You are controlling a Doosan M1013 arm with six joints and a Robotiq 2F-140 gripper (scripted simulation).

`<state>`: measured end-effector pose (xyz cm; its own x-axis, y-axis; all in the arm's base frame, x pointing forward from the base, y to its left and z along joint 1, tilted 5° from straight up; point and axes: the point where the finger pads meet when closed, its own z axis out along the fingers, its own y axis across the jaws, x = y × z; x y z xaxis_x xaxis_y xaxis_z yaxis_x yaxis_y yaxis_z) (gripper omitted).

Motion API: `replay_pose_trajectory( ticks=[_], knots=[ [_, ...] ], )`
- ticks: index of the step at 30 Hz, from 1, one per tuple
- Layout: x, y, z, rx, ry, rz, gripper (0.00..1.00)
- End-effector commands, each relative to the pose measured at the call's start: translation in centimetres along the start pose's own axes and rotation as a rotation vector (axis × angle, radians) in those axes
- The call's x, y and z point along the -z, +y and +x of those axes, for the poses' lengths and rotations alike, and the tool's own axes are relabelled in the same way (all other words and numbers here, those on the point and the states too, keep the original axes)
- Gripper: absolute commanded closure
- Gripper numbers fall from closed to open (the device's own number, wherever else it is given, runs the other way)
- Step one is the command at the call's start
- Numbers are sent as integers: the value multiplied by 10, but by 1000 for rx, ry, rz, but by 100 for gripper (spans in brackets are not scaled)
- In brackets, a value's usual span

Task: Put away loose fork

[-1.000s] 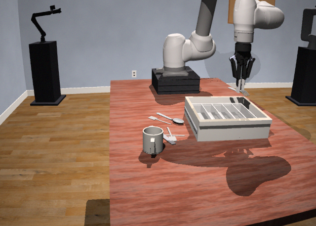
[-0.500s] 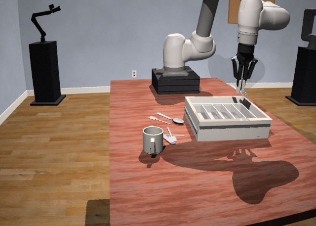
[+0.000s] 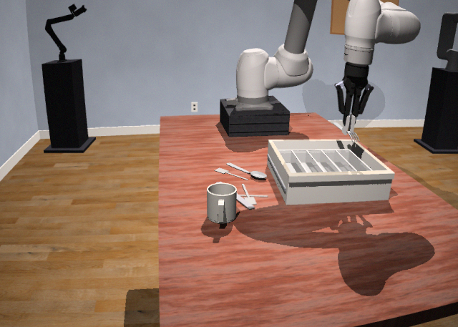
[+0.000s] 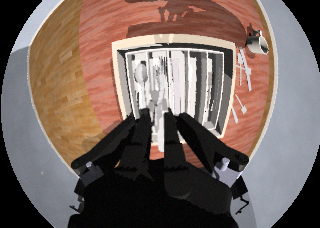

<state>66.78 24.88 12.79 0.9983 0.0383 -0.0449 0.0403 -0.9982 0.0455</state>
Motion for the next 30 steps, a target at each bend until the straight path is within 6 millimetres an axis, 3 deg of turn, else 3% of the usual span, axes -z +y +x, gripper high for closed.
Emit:
replay_pose_trajectory(
  ticks=[1, 14, 30],
  knots=[
    [-1, 0, 0, 0, 0, -1, 98],
    [-14, 0, 2, -3, 0, -4, 98],
    [-58, 1, 7, -3, 0, -4, 98]
  ],
)
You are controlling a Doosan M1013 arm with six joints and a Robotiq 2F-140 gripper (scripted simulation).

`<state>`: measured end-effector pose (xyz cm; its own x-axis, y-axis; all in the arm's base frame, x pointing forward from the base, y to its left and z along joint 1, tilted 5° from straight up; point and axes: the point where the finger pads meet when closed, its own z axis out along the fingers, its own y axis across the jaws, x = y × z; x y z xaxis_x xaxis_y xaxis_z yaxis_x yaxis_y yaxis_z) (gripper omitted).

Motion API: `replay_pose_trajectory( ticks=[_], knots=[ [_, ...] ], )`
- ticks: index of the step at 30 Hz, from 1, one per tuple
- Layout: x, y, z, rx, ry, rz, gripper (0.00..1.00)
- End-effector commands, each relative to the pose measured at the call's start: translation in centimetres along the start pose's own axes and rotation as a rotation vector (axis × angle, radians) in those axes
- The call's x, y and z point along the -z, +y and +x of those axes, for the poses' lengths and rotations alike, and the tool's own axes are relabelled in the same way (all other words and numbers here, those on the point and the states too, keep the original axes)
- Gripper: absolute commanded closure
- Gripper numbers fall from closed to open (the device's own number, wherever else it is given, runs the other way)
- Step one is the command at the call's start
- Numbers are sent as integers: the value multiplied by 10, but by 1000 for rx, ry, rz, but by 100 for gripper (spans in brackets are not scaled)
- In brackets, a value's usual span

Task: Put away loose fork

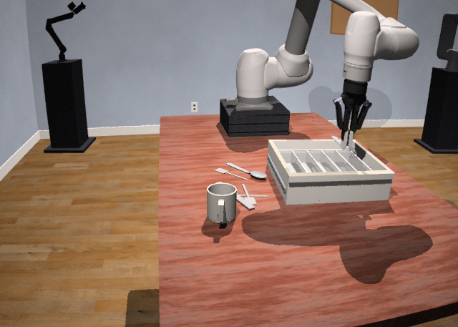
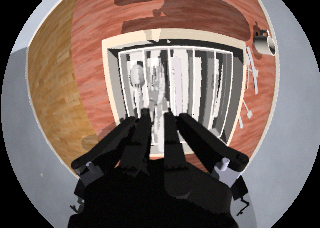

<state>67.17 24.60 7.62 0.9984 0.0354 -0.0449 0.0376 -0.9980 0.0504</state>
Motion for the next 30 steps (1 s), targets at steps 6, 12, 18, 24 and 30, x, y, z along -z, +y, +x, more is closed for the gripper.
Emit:
replay_pose_trajectory(
  ticks=[6, 12, 18, 24, 30],
  knots=[
    [-24, 0, 3, 0, 0, 0, 98],
    [-43, 0, 5, 0, 0, 0, 98],
    [-55, 0, 7, 0, 0, 0, 98],
    [-70, 0, 9, 0, 0, 0, 98],
    [-80, 0, 10, 0, 0, 0, 98]
  ],
)
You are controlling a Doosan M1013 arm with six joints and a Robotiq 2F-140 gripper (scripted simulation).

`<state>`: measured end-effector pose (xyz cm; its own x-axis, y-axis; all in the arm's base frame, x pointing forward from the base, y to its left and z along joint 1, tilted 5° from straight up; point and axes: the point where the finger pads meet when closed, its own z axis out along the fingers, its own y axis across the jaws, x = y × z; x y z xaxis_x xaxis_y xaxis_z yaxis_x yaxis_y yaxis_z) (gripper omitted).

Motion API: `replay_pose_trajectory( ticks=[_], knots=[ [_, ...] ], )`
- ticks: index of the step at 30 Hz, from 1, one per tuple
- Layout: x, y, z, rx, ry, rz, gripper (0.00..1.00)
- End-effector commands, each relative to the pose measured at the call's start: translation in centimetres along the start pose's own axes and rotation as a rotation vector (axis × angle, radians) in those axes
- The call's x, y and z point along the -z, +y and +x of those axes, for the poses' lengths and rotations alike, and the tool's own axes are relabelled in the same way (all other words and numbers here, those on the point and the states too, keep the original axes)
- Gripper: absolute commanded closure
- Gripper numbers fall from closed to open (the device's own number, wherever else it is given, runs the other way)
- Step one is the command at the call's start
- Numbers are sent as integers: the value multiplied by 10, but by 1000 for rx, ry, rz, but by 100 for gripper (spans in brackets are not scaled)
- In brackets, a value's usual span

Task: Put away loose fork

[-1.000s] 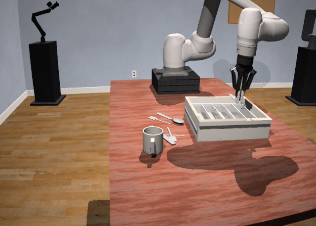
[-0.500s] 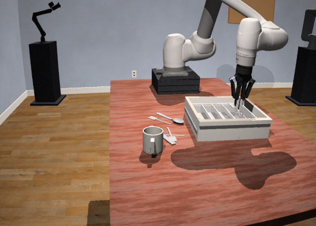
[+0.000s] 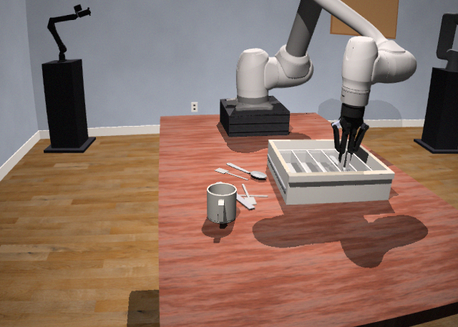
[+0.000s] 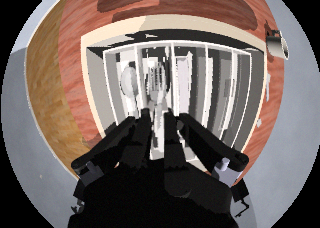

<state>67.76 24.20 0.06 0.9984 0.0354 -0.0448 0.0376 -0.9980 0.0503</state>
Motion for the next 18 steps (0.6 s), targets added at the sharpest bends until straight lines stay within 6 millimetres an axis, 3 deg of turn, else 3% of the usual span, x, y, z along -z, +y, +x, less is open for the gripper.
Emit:
replay_pose_trajectory(
  ticks=[1, 18],
  knots=[
    [-5, 0, 1, 0, 0, 0, 98],
    [-11, 0, 1, 0, 0, 0, 98]
  ],
)
